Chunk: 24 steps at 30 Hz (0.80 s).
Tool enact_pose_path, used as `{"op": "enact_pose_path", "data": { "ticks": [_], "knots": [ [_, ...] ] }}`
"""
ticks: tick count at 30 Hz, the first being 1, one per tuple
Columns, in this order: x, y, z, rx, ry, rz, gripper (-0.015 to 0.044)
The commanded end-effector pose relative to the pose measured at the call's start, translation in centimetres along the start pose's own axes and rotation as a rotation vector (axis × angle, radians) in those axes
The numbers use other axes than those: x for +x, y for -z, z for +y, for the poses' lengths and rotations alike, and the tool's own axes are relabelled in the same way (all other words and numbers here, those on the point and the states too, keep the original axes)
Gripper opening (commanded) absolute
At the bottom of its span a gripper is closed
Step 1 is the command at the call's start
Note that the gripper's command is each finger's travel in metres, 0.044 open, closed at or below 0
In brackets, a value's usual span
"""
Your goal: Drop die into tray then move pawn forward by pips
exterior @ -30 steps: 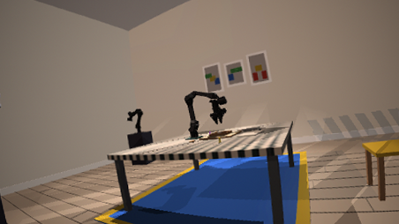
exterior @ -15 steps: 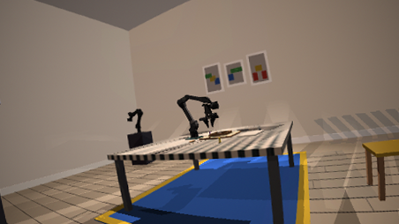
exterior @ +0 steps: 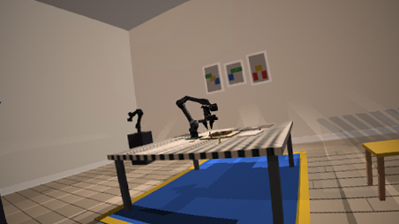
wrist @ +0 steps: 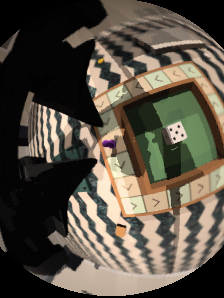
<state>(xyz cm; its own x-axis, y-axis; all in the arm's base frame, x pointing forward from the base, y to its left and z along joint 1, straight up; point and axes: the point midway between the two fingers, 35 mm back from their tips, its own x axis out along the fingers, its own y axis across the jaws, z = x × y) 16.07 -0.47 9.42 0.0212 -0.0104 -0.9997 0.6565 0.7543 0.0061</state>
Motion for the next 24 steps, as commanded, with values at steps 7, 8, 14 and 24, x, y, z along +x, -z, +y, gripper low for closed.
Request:
{"op": "enact_pose_path", "data": {
  "ticks": [7,8,14,24],
  "knots": [
    [1.5,0.1,0.1,0.006,-0.001,0.007,0.0200],
    [1.7,0.1,0.1,0.006,-0.001,0.007,0.0200],
    [2.6,0.1,0.1,0.006,-0.001,0.007,0.0200],
    [4.2,0.1,0.1,0.006,-0.001,0.007,0.0200]
  ]
}}
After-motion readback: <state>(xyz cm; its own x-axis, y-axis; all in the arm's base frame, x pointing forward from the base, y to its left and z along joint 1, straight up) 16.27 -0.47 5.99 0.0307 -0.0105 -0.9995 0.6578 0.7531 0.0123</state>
